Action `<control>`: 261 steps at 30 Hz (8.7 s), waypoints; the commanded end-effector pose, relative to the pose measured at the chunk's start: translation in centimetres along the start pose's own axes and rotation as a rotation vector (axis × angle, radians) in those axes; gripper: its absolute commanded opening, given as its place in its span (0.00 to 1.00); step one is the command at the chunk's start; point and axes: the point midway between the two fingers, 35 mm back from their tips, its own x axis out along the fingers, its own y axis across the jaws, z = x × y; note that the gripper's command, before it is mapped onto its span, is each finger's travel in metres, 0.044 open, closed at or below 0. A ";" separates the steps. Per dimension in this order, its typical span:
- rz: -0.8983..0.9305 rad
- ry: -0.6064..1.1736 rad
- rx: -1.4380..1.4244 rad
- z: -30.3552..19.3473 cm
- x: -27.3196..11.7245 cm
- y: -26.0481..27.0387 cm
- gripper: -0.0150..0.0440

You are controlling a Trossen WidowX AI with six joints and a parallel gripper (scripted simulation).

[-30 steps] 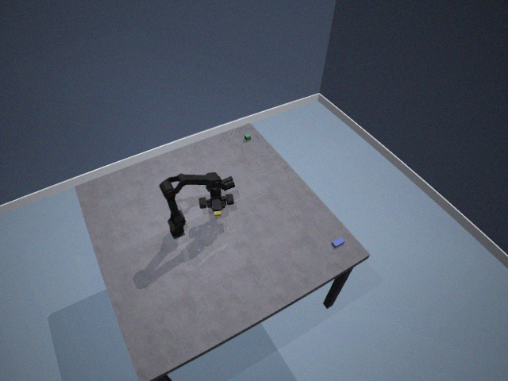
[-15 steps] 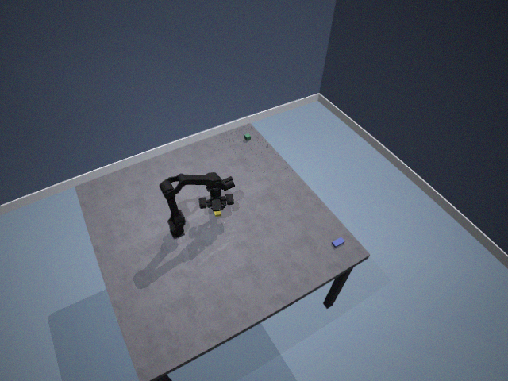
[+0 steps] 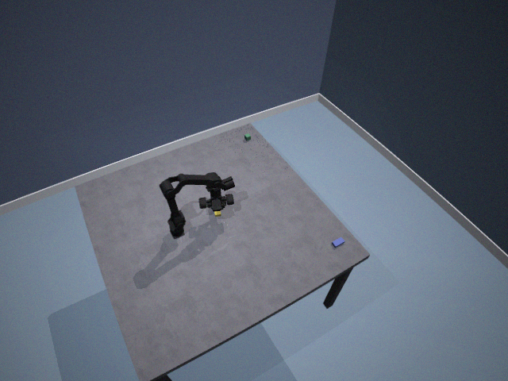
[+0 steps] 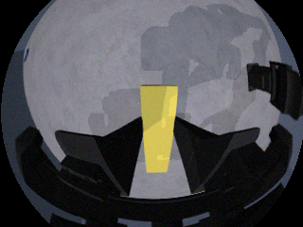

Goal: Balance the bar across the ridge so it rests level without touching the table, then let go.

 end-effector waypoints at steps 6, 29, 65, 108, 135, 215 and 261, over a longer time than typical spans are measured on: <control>-0.001 -0.003 0.002 0.1 0.1 0.0 0.25; -0.001 -0.003 0.002 0.1 0.0 0.0 0.25; -0.001 -0.003 0.002 0.1 -0.1 0.0 0.25; -0.001 -0.003 0.002 0.1 -0.1 0.0 0.25; -0.005 -0.002 0.001 0.1 -0.1 -0.1 0.25; -0.005 -0.002 0.001 0.1 -0.1 -0.1 1.00; -0.005 -0.002 0.001 0.0 -10.1 -0.1 1.00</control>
